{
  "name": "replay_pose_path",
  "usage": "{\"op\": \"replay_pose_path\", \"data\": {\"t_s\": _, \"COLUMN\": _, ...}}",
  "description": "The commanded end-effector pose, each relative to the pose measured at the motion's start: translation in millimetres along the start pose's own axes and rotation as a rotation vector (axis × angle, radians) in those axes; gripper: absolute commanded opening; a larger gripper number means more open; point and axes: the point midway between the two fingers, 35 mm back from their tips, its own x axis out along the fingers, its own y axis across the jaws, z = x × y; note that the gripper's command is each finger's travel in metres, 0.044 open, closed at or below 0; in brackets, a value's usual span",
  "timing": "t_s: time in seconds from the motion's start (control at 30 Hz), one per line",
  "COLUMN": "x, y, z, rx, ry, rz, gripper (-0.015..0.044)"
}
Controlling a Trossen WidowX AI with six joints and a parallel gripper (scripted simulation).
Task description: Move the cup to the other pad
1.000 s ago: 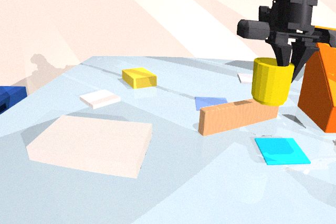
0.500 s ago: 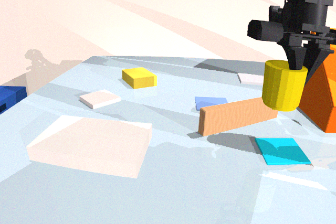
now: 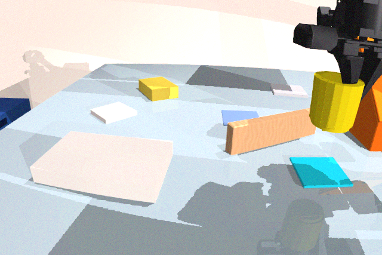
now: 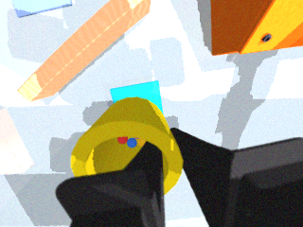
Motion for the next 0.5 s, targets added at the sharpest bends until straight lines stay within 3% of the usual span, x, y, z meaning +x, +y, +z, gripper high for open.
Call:
{"op": "replay_pose_path", "data": {"t_s": 0.0, "x": 2, "y": -1, "z": -2, "rx": 0.001, "ry": 0.003, "rz": 0.006, "gripper": 0.0}}
{"op": "replay_pose_path", "data": {"t_s": 0.47, "x": 19, "y": 0, "z": -2, "rx": 0.001, "ry": 0.002, "rz": 0.006, "gripper": 0.0}}
